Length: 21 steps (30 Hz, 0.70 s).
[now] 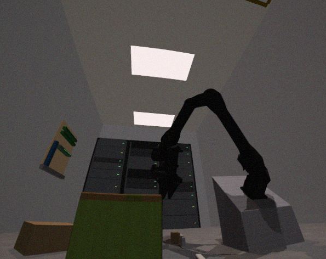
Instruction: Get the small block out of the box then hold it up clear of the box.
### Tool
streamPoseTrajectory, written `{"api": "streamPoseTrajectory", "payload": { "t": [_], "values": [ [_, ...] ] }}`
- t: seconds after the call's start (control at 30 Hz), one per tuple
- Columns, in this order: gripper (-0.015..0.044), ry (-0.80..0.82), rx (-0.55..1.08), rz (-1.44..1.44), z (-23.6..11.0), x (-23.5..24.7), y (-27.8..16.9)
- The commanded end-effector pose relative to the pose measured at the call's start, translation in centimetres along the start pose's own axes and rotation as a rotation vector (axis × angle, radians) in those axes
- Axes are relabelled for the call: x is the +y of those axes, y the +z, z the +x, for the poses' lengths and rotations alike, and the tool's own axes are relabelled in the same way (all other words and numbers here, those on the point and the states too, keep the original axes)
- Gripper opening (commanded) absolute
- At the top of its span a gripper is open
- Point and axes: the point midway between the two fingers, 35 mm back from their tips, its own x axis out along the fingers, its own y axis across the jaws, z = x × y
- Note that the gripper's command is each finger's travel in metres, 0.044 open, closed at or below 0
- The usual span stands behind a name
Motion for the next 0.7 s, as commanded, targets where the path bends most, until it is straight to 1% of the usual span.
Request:
{"api": "streamPoseTrajectory", "payload": {
  "t": [0.0,0.33,0.67],
  "values": [
    [0.0285,0.118,0.013,0.931,0.1,-1.7,-0.5],
    [0.0285,0.197,0.074,1.576,-0.1,-2.6,-0.7],
    [0.0285,0.262,0.190,2.211,-0.4,-3.5,-0.9]
  ]
}}
